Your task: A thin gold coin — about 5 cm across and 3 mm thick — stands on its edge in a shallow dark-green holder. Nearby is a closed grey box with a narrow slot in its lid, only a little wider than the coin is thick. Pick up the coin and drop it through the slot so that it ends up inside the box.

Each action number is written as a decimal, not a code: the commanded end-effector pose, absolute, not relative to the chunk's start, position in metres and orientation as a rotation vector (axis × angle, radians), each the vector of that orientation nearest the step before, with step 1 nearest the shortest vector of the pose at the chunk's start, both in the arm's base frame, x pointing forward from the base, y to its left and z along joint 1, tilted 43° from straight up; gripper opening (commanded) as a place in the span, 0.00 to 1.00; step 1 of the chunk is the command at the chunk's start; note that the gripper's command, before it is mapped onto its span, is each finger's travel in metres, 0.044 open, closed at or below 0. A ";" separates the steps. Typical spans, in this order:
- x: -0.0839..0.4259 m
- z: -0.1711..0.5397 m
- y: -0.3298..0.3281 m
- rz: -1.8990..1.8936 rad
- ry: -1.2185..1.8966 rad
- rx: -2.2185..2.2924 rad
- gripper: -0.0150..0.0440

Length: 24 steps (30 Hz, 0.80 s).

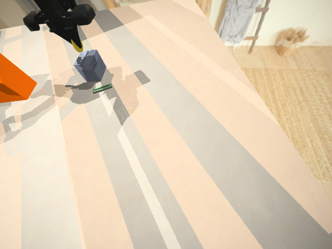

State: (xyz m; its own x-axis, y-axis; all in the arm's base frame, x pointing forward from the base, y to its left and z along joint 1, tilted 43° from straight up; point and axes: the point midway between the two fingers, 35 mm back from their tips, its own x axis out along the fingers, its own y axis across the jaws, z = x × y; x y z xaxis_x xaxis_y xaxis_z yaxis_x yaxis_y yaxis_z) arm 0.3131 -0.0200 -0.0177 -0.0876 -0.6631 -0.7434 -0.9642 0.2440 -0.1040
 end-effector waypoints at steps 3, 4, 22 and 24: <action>0.310 -0.020 -0.021 0.568 1.830 -1.497 0.25; 0.309 -0.019 -0.021 0.568 1.830 -1.497 0.25; 0.314 -0.018 -0.020 0.554 1.830 -1.488 0.25; 0.313 -0.019 -0.020 0.557 1.830 -1.490 0.25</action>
State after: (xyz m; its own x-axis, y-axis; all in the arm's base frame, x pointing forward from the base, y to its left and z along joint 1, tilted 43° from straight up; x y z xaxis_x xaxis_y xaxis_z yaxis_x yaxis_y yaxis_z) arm 0.3118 -0.0202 -0.0168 -0.0916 -0.6642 -0.7419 -0.9642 0.2453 -0.1006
